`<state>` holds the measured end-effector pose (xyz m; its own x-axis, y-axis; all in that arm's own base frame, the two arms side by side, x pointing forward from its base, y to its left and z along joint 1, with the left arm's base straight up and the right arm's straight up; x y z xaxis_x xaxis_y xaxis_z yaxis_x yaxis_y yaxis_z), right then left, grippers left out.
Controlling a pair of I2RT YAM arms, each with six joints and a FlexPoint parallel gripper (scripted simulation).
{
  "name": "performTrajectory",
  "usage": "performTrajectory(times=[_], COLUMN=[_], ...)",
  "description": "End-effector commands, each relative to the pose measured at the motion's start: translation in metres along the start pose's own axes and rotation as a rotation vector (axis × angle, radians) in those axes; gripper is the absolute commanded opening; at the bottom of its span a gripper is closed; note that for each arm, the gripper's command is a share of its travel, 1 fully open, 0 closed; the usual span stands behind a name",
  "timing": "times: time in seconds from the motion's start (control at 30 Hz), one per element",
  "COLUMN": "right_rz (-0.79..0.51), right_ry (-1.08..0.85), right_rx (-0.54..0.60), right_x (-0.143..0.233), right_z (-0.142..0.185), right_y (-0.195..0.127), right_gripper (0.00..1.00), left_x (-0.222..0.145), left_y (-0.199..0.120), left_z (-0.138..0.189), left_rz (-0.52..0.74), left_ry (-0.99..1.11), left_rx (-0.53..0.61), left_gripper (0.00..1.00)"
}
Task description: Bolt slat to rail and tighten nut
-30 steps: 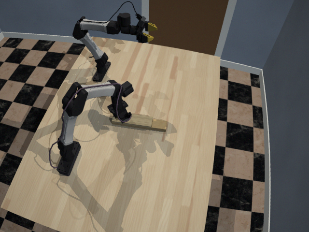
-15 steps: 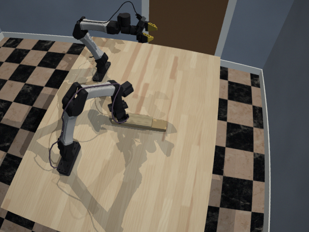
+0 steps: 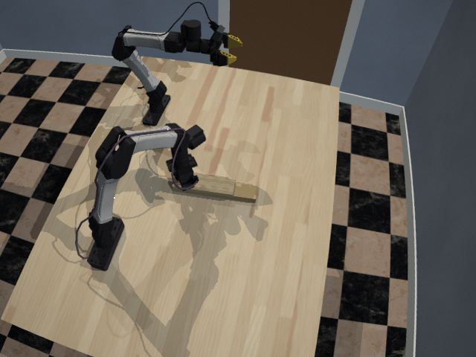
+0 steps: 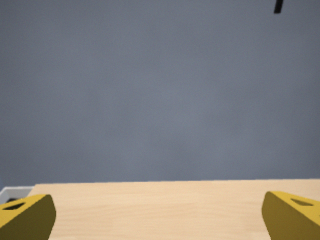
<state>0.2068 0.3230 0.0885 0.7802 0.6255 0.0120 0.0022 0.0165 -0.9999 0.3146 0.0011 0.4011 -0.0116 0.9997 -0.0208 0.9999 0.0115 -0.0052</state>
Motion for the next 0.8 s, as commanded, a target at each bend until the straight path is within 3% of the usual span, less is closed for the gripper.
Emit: performTrajectory(times=[0.0, 0.07, 0.13, 0.77], right_rz=[0.005, 0.005, -0.015, -0.015], right_ry=[0.007, 0.008, 0.005, 0.005], right_rx=[-0.009, -0.011, 0.003, 0.004], right_x=[0.0, 0.0, 0.002, 0.002], right_z=[-0.003, -0.003, -0.001, -0.001], right_y=[0.006, 0.007, -0.004, -0.004], right_gripper=[0.14, 0.14, 0.36, 0.36], left_x=[-0.001, -0.001, -0.001, -0.001], left_y=[0.0, 0.0, -0.001, -0.002], left_z=[-0.005, -0.005, -0.006, -0.006], left_rz=[0.012, 0.012, 0.007, 0.003], left_ry=[0.003, 0.003, 0.002, 0.002], left_rx=[-0.018, -0.018, -0.019, -0.02], left_gripper=[1.0, 1.0, 1.0, 1.0])
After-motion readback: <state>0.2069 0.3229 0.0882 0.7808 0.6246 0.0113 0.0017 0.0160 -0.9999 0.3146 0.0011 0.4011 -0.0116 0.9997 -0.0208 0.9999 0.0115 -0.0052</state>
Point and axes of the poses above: on each arm, the point where the finger pads meet when closed, its own y axis out along the fingers, its own x axis across the jaws, z = x × y, the point moved 6 cm from there along -y, back along the fingers, and after that the axes turned 1 degree about -y, right-handed, at the moved point
